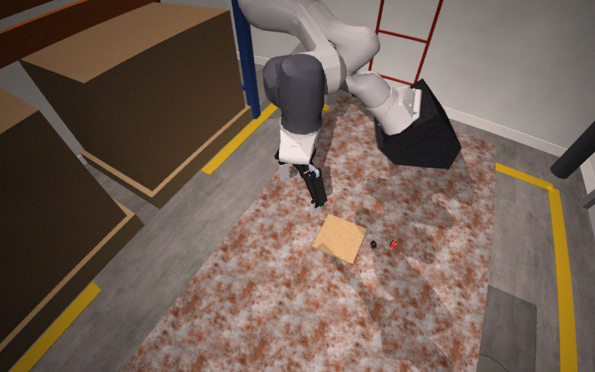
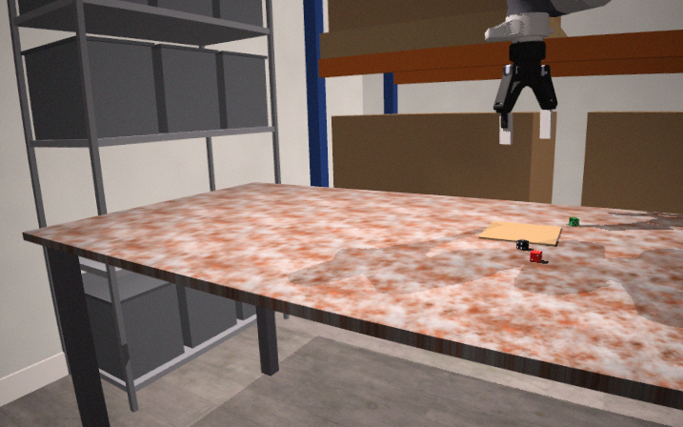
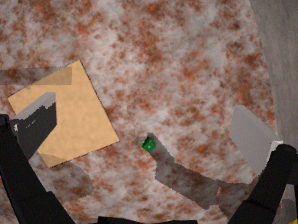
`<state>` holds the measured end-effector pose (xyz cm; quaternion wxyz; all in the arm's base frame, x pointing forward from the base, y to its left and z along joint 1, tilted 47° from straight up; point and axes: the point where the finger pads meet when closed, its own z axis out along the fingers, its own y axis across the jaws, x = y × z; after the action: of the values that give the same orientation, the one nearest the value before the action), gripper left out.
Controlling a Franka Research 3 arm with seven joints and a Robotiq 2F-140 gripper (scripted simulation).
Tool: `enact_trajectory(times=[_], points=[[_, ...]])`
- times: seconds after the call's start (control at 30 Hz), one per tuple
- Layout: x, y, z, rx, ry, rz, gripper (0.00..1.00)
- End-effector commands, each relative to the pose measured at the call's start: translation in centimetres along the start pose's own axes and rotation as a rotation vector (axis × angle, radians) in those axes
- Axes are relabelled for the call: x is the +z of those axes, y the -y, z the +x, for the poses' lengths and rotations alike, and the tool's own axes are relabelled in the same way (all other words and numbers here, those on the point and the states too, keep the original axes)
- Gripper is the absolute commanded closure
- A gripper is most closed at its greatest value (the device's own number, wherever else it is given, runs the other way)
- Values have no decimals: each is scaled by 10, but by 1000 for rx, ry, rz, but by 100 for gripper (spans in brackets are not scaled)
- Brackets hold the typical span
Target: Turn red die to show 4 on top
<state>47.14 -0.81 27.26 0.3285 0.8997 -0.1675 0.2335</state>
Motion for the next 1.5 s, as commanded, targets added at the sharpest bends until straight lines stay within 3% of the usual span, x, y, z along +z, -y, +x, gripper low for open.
enact_trajectory(times=[0.0,0.17,0.27,0.37,0.5,1.47], points=[[4,1,-23,-172,-11,20,0],[13,-4,-61,-292,-15,27,0],[14,-5,-64,-301,-15,28,0],[21,-9,-89,-379,-17,32,0],[25,-11,-105,-428,-19,35,0],[26,-12,-108,-436,-19,35,0]])
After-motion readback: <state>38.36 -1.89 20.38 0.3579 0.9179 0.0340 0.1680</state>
